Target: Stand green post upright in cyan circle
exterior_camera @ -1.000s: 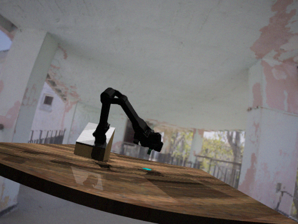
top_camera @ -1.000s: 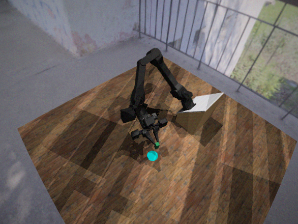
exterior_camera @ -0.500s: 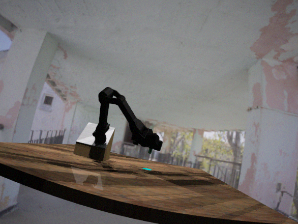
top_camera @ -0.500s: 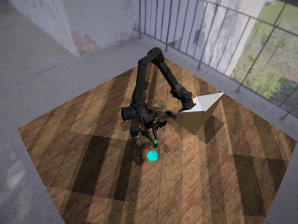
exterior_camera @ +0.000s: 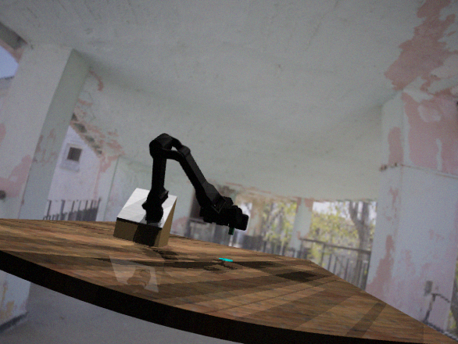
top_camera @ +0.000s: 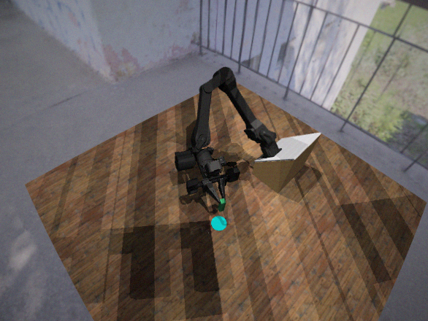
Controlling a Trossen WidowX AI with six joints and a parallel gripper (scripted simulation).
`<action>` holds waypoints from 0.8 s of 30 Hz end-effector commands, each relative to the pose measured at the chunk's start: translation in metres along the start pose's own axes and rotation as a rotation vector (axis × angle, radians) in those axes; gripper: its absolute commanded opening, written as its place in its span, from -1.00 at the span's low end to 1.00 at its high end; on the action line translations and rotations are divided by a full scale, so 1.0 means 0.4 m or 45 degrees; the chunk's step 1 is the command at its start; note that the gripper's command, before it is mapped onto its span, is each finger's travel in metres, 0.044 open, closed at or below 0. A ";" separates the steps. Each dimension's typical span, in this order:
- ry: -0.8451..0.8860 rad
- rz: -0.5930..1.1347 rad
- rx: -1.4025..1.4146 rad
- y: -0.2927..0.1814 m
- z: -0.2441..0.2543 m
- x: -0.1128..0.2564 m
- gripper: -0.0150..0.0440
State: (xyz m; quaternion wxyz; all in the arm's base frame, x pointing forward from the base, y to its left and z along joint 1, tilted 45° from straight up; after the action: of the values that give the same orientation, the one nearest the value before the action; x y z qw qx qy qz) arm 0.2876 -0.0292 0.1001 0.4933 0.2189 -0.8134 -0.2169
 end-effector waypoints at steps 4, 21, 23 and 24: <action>-0.002 -0.007 0.009 0.001 0.001 0.000 -0.42; 0.002 0.002 0.011 -0.115 0.017 -0.011 -0.42; 0.003 0.001 0.011 -0.137 0.022 -0.013 -0.42; 0.003 0.001 0.010 -0.148 0.025 -0.014 -0.42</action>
State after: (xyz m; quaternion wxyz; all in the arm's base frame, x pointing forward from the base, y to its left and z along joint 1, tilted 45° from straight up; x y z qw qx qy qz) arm 0.2884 -0.0651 0.0644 0.4971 0.2174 -0.8119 -0.2155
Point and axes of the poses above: the point midway between the two fingers, 35 mm back from their tips, its own x axis back along the fingers, its own z axis across the jaws, y = z × x, the point moved 9 cm from there along x, back along the fingers, and after that the axes turned 12 degrees about x, right-handed, at the moved point
